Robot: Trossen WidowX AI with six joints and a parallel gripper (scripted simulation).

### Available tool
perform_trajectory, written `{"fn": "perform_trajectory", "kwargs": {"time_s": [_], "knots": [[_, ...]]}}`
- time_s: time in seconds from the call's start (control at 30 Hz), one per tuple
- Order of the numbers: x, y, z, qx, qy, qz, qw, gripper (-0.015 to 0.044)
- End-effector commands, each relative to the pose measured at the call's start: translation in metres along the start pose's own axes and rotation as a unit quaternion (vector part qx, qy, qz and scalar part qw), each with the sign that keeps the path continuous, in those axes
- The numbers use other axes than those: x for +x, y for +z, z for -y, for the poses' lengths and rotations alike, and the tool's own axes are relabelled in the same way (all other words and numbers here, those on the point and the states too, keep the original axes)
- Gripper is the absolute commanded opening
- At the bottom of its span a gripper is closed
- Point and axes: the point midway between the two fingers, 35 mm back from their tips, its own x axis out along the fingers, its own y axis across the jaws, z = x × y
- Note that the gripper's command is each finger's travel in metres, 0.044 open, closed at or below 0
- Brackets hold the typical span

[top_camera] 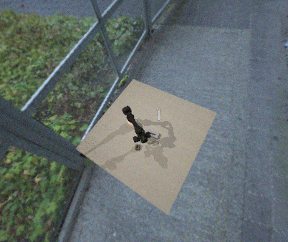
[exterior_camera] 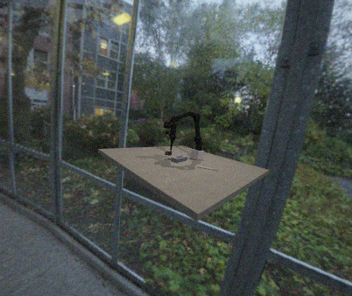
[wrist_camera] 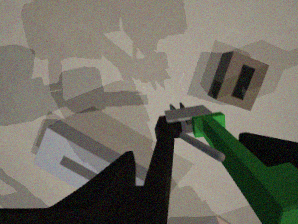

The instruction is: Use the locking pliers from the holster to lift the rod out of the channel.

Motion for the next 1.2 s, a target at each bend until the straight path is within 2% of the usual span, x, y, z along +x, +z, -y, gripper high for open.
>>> {"fn": "perform_trajectory", "kwargs": {"time_s": [0.0, 1.17], "knots": [[0.000, -0.003, -0.008, -0.021, 0.003, -0.001, 1.000, 0.0321], [0.001, -0.029, -0.059, -0.170, 0.006, -0.005, 0.985, 0.0321]]}}
